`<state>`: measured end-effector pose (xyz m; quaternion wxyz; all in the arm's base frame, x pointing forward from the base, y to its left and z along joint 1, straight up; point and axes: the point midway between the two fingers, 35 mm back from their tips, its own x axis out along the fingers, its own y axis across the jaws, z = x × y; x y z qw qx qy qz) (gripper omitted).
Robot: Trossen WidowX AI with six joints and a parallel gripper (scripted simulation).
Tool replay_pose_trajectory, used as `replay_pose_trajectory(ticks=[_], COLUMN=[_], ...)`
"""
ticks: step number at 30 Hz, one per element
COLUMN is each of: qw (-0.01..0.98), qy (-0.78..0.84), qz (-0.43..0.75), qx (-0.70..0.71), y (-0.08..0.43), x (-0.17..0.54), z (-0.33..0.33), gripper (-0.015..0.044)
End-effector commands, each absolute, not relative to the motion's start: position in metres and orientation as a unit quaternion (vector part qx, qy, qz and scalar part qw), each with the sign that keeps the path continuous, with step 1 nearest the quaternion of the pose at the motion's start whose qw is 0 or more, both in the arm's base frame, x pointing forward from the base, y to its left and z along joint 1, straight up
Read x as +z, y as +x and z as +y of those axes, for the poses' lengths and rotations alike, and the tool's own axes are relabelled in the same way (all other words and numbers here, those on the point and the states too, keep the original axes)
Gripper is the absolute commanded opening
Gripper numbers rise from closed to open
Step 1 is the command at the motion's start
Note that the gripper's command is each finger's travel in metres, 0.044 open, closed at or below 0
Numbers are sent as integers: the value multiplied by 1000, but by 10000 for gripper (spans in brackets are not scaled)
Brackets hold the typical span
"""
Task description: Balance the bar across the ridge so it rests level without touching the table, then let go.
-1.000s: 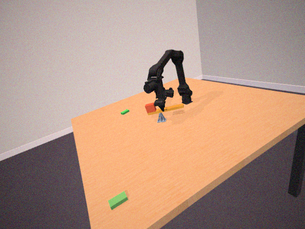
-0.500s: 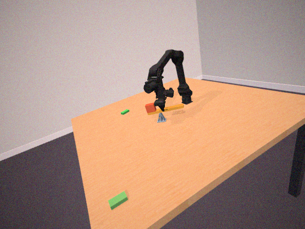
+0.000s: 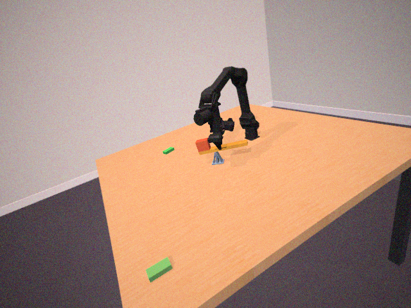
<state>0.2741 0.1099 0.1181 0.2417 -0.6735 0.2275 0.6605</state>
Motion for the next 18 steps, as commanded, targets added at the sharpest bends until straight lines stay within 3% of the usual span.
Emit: replay_pose_trajectory(ticks=[1,18], qw=[240,240], qy=[-675,-675], qz=[227,227], qx=[660,660], y=[274,274], x=[117,115], z=[110,110], gripper=[0,0])
